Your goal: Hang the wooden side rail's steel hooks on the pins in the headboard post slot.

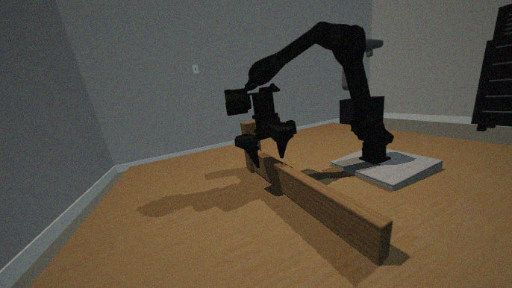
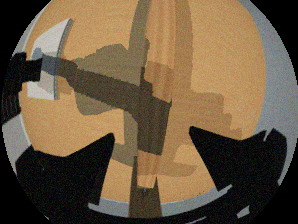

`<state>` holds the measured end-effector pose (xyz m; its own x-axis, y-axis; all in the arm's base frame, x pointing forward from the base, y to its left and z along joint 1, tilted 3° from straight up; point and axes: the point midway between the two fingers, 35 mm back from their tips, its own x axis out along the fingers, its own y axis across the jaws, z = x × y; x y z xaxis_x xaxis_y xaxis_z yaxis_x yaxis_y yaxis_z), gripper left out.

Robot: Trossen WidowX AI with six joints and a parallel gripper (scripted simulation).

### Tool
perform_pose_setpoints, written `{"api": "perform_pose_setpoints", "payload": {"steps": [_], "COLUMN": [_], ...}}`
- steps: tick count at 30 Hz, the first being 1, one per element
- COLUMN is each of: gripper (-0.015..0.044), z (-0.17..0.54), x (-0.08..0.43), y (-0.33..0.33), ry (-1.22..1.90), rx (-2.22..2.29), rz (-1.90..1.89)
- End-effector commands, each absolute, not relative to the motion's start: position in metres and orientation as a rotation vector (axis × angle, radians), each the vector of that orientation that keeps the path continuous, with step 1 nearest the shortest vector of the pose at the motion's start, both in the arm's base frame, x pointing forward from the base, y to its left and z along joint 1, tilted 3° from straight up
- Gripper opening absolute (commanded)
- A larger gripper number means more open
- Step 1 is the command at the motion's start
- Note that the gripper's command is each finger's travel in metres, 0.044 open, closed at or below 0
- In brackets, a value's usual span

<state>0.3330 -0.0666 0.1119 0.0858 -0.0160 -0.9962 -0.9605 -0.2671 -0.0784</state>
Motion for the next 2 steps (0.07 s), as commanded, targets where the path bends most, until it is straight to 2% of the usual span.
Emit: {"api": "perform_pose_setpoints", "payload": {"steps": [1, 2], "gripper": [0.0440, 0.0440], "z": [0.1117, 0.1117], "x": [0.3332, 0.3332], "y": [-0.0666, -0.0666], "ry": [1.025, 1.025], "rx": [-1.466, -1.466], "rz": [1.330, 1.330]}}
